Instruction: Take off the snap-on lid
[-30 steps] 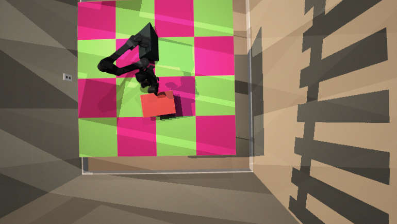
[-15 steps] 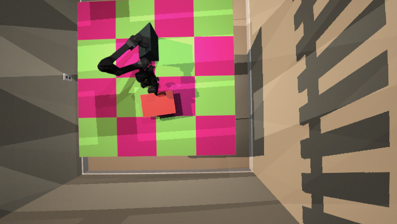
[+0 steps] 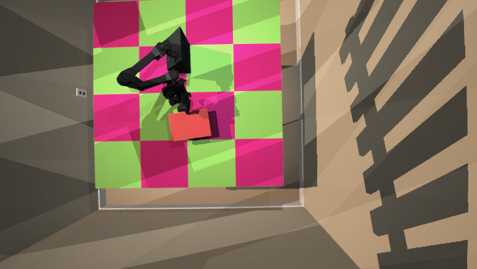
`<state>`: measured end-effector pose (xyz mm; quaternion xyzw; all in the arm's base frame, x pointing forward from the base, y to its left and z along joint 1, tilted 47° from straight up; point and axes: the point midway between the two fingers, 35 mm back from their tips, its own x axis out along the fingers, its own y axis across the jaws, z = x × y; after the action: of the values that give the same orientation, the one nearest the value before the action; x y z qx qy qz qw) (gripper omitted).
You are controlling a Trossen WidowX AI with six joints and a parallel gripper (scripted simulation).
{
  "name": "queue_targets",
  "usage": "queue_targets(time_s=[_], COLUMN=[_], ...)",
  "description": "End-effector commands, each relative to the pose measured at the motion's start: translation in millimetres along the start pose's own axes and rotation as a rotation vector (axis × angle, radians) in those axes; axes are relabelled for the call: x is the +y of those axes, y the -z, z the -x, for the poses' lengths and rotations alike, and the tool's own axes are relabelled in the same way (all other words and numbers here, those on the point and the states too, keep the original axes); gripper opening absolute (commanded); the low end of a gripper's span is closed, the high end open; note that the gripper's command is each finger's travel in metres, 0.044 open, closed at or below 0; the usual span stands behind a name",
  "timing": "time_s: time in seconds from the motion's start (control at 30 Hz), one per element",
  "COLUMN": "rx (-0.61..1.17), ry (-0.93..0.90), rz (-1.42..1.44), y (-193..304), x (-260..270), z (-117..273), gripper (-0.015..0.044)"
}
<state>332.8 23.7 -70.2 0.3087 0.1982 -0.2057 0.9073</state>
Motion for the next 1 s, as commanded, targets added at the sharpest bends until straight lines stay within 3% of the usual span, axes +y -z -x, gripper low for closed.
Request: queue_targets(time_s=[0.0,0.97], rx=[-0.001,-0.001], ry=[-0.003,-0.003], rz=[-0.002,-0.003], y=[0.2,0.2], x=[1.7,5.4], z=[1.4,6.1], gripper=[0.0000,0.0000])
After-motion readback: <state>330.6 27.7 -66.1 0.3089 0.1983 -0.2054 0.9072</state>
